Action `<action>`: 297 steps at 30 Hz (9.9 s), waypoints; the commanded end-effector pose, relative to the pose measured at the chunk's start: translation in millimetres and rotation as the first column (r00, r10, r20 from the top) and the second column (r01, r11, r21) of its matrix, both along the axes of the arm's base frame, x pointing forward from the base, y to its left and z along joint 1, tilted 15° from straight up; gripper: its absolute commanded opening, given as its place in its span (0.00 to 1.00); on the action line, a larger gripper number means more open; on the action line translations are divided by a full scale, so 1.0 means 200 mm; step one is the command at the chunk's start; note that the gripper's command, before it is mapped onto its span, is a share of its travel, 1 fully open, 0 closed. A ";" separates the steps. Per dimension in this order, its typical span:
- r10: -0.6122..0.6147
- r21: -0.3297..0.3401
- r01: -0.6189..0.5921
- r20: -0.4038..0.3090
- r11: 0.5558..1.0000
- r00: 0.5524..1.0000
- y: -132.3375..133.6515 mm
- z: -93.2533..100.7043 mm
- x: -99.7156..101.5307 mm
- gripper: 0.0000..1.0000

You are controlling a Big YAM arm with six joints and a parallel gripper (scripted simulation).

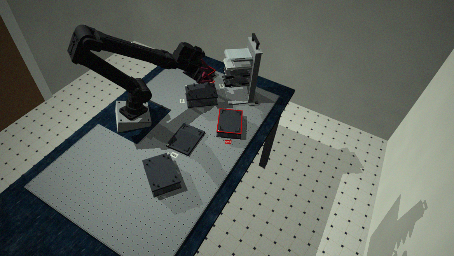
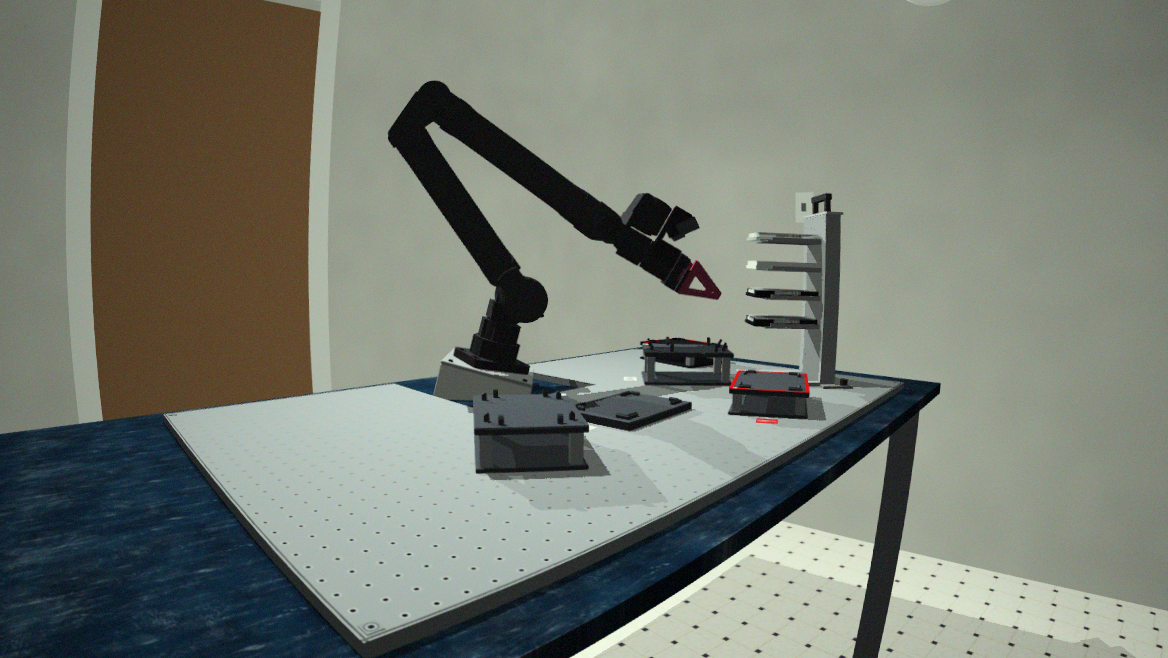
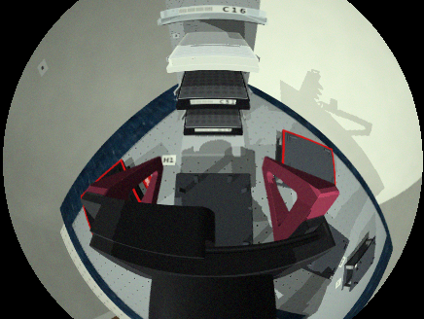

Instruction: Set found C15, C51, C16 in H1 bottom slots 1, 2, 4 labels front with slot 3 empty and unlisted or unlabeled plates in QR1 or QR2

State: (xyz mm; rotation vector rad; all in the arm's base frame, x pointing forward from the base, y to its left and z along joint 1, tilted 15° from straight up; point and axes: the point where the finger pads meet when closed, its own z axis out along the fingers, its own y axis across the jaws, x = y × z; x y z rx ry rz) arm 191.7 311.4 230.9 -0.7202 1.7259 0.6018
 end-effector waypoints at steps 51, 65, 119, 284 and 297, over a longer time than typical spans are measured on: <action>-0.001 0.034 0.000 0.017 0.999 1.000 0.10 0.11 0.08 1.00; -0.001 0.034 0.000 0.017 0.999 1.000 0.10 0.11 0.08 1.00; 0.007 0.056 -0.007 0.015 0.998 1.000 -0.03 -0.02 -0.09 1.00; -0.007 0.055 0.006 0.030 0.998 1.000 0.00 -0.08 -0.03 1.00; -0.007 0.053 0.006 0.032 0.999 0.999 0.05 -0.07 0.02 1.00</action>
